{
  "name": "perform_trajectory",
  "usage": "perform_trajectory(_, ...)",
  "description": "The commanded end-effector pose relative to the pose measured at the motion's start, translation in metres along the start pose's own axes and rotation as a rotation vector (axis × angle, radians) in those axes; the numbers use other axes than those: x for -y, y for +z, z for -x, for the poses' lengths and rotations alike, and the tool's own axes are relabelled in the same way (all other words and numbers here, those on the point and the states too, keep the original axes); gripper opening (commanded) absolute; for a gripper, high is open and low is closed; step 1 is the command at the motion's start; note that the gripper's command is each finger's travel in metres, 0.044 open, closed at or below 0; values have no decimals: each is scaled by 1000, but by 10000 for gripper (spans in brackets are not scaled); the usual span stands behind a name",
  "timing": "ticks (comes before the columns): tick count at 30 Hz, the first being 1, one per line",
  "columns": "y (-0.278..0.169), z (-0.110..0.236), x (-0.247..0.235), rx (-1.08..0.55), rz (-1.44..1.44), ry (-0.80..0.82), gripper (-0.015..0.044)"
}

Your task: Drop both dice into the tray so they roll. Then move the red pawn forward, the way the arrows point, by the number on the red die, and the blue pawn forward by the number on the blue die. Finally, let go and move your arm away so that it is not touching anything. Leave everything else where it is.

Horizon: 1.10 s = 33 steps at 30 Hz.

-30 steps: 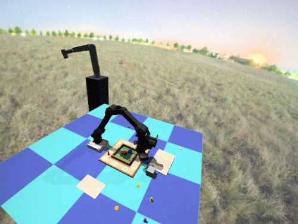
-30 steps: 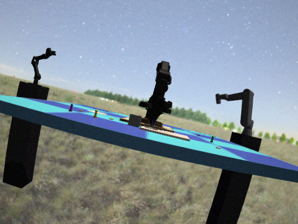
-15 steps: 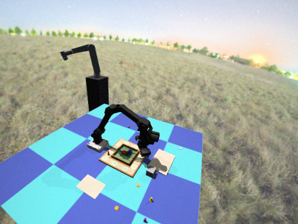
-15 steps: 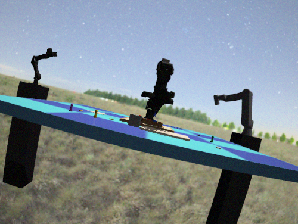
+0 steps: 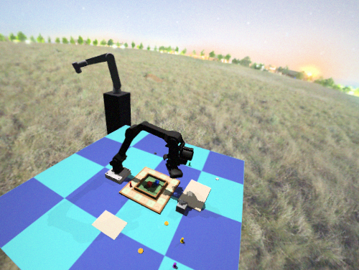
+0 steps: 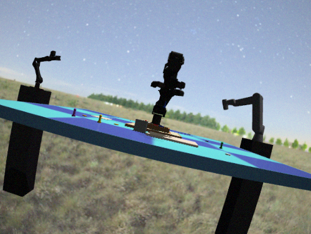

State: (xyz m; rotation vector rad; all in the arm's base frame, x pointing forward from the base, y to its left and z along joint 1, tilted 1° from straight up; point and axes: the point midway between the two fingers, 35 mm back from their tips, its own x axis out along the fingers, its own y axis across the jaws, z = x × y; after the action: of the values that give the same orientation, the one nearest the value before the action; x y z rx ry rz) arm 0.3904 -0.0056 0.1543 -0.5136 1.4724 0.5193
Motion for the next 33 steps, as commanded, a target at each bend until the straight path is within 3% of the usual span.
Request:
perform_trajectory(1, -1, 6, -1, 0, 3, 2, 0)
perform_trajectory(18, 26, -67, -35, 3, 3, 5, 0)
perform_trajectory(33, 27, -104, -37, 3, 3, 5, 0)
